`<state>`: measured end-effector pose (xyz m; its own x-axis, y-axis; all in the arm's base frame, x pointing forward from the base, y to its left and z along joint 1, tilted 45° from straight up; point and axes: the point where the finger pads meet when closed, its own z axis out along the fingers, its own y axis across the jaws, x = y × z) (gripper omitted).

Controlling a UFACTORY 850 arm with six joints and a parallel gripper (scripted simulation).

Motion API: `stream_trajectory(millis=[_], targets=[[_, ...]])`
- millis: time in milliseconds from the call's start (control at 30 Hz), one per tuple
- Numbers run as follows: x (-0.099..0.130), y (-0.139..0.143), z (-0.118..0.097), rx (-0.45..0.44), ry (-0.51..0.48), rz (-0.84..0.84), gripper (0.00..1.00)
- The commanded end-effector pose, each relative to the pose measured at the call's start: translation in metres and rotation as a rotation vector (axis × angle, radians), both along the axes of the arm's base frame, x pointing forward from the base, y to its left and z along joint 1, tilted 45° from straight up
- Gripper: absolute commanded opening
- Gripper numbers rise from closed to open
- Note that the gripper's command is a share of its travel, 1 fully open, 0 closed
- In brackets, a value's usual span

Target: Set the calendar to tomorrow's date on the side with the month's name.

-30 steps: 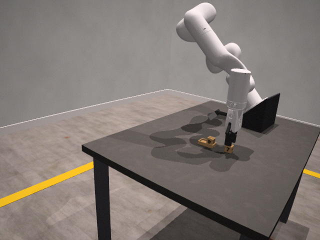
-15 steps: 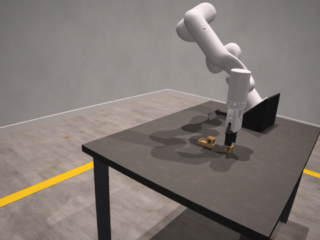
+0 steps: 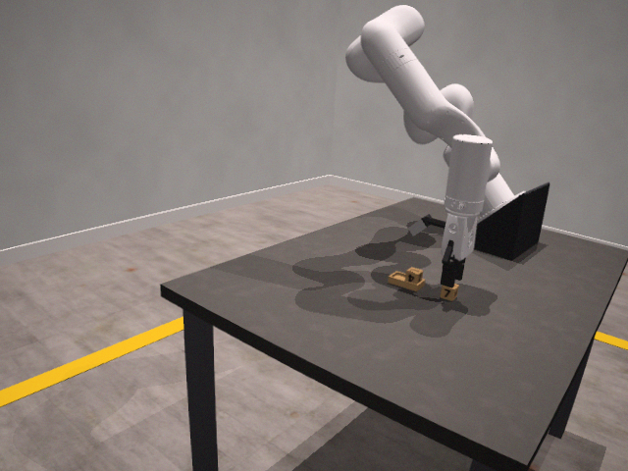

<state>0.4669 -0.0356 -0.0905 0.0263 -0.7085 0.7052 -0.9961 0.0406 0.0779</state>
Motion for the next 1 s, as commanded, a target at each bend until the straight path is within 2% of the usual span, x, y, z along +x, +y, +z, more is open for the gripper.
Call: stream_trajectory(millis=[0, 967], targets=[[0.001, 0.001, 0.000, 0.000, -0.001, 0.001, 0.49], [-0.002, -0.019, -0.019, 0.000, -0.001, 0.001, 0.49]])
